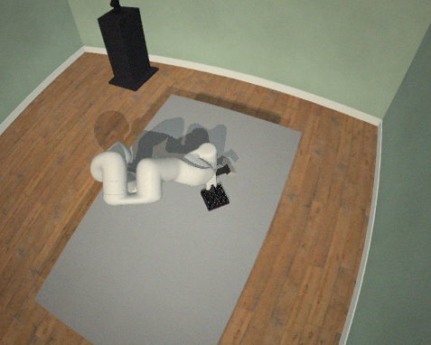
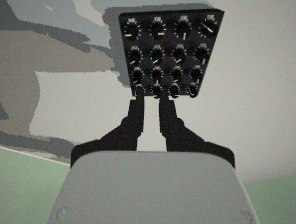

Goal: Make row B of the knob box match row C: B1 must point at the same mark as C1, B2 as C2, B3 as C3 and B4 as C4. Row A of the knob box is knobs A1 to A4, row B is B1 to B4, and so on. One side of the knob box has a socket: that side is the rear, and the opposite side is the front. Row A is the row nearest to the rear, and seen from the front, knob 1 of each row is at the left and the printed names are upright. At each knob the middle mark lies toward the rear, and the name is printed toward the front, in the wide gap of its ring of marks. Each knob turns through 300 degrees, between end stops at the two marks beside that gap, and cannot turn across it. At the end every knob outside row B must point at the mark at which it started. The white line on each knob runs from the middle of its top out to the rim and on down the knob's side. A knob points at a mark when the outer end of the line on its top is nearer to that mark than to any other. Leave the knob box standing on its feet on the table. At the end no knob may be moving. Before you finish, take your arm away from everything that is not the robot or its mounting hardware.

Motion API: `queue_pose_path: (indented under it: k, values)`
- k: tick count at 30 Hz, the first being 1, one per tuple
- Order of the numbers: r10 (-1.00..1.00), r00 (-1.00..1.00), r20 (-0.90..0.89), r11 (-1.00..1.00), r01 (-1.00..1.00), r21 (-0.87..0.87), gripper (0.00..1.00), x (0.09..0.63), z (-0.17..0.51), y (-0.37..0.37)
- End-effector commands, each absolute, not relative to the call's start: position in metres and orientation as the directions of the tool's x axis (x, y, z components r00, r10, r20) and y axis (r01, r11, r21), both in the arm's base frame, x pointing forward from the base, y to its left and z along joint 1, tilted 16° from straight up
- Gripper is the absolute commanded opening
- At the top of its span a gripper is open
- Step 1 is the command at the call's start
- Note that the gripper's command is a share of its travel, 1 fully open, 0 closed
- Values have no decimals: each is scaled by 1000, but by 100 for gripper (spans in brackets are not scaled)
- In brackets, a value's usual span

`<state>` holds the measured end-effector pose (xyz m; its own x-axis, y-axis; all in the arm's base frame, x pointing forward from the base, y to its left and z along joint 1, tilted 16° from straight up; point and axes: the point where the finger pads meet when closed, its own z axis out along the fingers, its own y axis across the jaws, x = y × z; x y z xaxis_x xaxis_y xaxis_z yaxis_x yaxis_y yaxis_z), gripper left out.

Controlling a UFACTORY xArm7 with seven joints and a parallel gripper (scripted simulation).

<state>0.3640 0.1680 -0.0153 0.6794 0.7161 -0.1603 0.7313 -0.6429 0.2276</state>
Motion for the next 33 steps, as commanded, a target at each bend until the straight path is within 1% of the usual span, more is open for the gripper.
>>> queue_pose_path:
  k: [1,5,7,8,17,22,24,26,33]
  values:
    - [808,557,-193,-526,829,192,19,365,-13,170]
    - [867,449,-215,-420,892,167,19,365,-12,170]
    - [867,449,-215,-420,892,167,19,365,-12,170]
    - [899,374,-227,-348,926,149,19,365,-11,170]
    - [959,118,-256,-98,991,87,19,366,-8,171]
    - [963,-39,-266,53,997,48,19,367,-7,171]
    - [963,-39,-266,53,997,48,19,367,-7,171]
    - [952,-148,-269,159,987,21,19,368,-5,171]
    - [899,-346,-267,351,936,-30,19,369,-2,172]
